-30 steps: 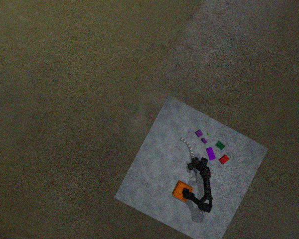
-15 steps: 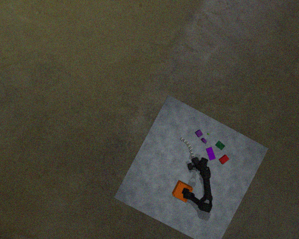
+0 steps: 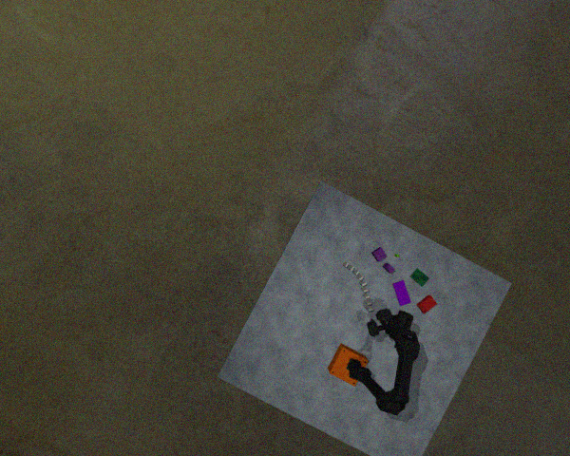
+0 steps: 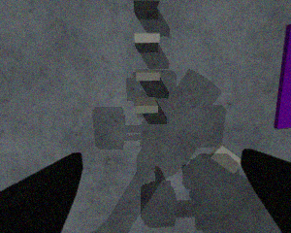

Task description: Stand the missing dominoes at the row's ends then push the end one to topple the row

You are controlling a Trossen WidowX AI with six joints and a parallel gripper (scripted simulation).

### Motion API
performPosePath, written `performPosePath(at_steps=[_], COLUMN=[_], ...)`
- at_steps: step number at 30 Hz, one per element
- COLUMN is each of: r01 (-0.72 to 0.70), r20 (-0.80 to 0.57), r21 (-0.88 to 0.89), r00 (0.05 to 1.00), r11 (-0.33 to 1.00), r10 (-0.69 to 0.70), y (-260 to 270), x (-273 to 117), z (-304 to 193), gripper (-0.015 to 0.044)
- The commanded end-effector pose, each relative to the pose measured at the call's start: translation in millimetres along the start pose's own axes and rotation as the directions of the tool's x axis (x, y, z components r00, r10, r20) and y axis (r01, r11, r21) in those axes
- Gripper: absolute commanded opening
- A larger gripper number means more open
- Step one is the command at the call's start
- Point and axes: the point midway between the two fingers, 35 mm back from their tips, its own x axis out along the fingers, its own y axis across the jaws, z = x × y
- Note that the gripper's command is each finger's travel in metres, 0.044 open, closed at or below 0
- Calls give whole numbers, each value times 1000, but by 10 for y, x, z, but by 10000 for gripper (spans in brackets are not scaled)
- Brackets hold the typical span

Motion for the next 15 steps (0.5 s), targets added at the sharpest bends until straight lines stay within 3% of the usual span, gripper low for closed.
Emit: performPosePath(at_steps=[1,4,8,11,15], r01=[-5,5,17,23,25], r20=[-16,-18,-21,-23,-25], r21=[169,516,861,986,995], r00=[1000,1000,1000,1000,1000], r11=[986,857,508,163,-97], r10=[8,5,1,-2,-4], y=[-110,-374,-710,-943,-1096], x=[49,180,354,482,573], z=[-70,-193,-405,-595,-745], gripper=[440,440,440,440,440])
